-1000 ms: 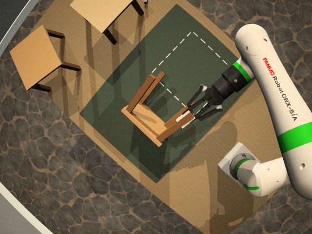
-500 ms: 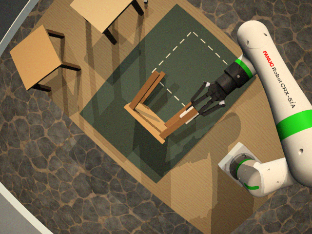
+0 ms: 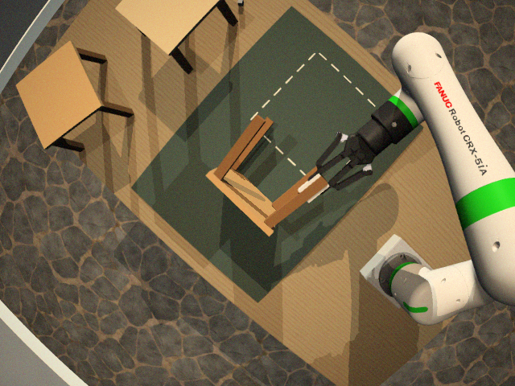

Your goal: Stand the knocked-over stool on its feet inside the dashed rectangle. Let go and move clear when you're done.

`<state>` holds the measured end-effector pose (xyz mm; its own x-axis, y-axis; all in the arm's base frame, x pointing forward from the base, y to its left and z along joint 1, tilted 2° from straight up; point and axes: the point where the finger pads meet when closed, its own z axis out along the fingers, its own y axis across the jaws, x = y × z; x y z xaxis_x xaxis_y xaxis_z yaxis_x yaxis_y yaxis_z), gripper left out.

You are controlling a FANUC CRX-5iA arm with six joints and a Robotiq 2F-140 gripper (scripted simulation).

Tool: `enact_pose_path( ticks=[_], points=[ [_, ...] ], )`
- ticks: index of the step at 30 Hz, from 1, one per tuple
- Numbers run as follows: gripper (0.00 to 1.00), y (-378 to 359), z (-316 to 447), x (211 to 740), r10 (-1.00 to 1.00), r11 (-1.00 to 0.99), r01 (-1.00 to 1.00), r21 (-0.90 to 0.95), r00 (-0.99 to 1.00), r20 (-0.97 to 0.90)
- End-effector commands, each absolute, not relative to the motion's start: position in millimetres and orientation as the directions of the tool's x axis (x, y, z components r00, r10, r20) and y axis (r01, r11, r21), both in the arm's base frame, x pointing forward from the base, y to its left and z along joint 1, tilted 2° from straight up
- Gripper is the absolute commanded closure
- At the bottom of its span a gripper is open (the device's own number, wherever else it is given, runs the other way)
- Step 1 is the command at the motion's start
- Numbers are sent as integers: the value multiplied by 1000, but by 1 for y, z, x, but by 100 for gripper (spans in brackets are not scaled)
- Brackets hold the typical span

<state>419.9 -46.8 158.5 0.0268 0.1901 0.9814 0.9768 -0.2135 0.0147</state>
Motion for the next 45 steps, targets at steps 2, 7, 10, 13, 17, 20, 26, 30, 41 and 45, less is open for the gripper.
enact_pose_path(
  ticks=[2,7,10,13,17,20,26,30,41,45],
  points=[
    [90,-47,159,420,192,-213,977,15,27,981],
    [90,-47,159,420,192,-213,977,15,27,981],
    [90,-47,159,420,192,-213,977,15,27,981],
    [90,-47,159,420,192,-213,977,15,27,981],
    [90,-47,159,420,192,-213,977,15,27,981],
    [90,-47,159,420,192,-213,977,15,27,981],
    [90,-47,159,420,192,-213,977,15,27,981],
    [61,-47,159,420,192,-213,977,15,27,981],
    [61,-47,159,420,192,-213,977,15,27,981],
    [61,-47,159,420,192,-213,977,15,27,981]
  ],
)
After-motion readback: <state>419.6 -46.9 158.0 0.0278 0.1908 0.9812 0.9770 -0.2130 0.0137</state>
